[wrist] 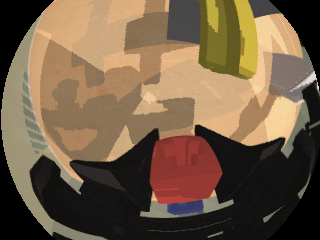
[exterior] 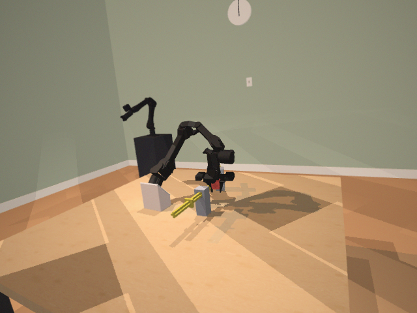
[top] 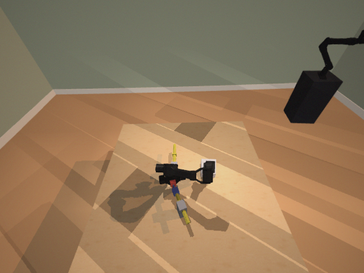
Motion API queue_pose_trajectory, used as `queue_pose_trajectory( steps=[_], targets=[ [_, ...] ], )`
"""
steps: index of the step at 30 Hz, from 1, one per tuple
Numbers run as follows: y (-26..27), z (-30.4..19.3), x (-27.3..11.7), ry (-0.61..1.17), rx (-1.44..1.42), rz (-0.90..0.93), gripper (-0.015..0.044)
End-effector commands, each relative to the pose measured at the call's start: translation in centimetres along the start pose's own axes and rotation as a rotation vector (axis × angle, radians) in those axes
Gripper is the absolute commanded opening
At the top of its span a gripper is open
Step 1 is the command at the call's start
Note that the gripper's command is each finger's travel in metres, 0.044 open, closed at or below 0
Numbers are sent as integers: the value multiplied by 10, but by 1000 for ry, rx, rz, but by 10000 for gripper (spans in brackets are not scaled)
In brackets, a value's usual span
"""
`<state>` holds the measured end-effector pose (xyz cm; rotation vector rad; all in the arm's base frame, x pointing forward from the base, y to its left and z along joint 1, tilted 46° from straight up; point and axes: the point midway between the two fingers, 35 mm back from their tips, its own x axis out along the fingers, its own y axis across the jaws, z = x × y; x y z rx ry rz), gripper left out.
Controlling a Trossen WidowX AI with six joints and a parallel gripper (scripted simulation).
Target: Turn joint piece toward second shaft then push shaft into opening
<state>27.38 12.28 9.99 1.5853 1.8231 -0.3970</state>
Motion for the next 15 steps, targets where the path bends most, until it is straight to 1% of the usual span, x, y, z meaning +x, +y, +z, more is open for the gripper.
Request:
queue_pose_trajectory(
  steps=[1,10,15],
  targets=[
    [-3,0,-2,-36,53,1,0],
    [-8,0,-5,-126,181,-10,0],
    [-9,0,-5,-133,190,-14,0]
  ],
)
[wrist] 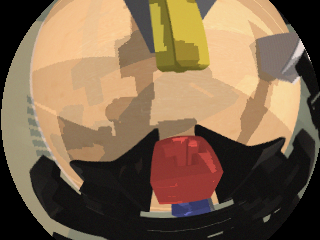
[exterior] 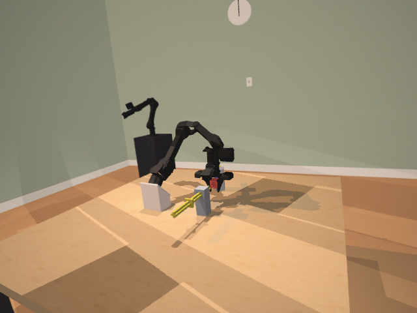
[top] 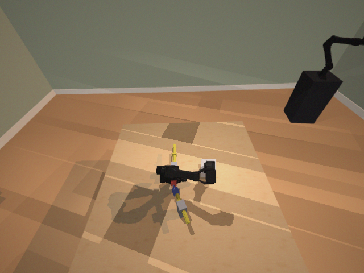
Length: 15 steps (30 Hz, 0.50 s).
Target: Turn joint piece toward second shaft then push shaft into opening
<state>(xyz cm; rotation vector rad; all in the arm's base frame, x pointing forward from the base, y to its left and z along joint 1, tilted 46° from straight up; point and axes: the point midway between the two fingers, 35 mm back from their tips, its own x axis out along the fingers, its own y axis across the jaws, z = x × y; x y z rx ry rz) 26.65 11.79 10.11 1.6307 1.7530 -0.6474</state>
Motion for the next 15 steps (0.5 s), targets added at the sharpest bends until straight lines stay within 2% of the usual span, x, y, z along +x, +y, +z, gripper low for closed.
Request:
queue_pose_trajectory(
  steps=[1,15],
  targets=[
    [-1,0,-1,-21,22,-1,0],
    [-1,0,-1,-14,15,0,0]
  ],
)
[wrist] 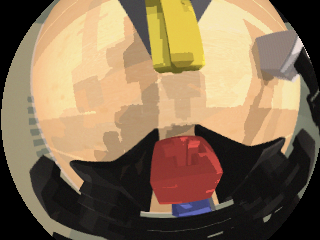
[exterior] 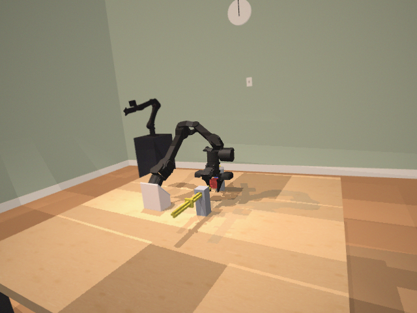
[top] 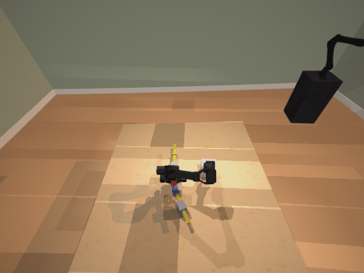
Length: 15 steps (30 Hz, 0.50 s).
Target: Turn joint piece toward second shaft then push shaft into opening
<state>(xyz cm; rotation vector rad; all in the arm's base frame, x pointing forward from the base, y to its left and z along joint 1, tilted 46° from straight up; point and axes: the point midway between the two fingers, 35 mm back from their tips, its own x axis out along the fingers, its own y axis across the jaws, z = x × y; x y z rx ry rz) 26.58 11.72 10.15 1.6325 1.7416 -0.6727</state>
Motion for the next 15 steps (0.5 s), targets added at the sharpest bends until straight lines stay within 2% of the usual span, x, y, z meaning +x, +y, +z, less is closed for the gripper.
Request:
queue_pose_trajectory(
  steps=[1,5,10,13,15],
  targets=[
    [0,0,0,0,0,0,0],
    [0,0,0,0,0,0,0],
    [0,0,0,0,0,0,131],
    [0,0,0,0,0,0,147],
    [0,0,0,0,0,0,199]
  ],
)
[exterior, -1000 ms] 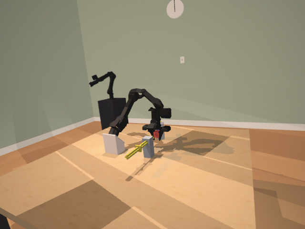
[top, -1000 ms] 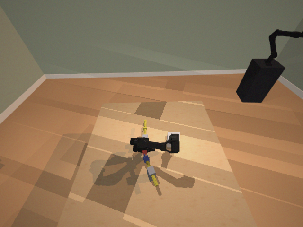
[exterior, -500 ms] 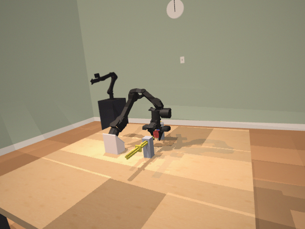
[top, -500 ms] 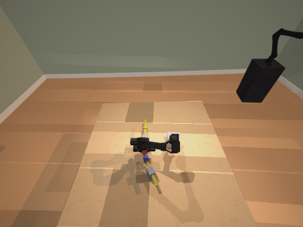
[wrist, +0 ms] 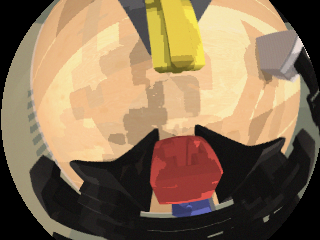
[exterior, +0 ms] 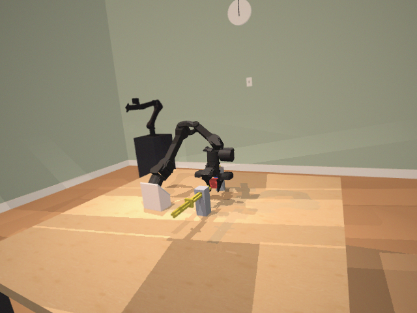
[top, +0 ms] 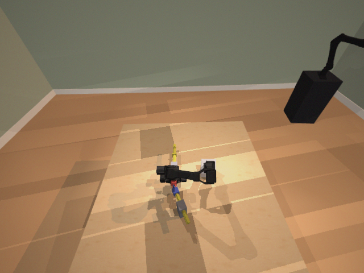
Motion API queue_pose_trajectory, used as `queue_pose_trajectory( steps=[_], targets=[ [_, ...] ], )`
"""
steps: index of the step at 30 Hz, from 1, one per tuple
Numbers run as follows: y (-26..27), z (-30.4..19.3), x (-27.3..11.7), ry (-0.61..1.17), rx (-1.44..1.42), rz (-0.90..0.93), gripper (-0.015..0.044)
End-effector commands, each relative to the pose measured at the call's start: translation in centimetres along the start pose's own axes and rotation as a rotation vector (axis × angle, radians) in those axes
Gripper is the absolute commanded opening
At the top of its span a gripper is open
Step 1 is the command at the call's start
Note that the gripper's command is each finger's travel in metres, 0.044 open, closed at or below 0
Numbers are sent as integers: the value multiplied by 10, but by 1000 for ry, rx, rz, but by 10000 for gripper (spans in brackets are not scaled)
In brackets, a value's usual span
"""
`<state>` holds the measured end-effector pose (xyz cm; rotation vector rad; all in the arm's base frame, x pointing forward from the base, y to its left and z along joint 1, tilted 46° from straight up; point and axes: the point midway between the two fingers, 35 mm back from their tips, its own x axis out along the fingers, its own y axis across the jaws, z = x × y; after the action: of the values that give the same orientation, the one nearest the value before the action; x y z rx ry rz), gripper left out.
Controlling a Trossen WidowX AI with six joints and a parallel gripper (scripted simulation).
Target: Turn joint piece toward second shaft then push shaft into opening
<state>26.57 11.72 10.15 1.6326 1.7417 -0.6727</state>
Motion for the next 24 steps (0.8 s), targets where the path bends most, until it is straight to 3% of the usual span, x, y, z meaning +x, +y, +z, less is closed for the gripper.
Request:
queue_pose_trajectory(
  steps=[1,9,24],
  targets=[
    [0,0,0,0,0,0,226],
    [0,0,0,0,0,0,436],
    [0,0,-1,4,-1,0,440]
  ],
)
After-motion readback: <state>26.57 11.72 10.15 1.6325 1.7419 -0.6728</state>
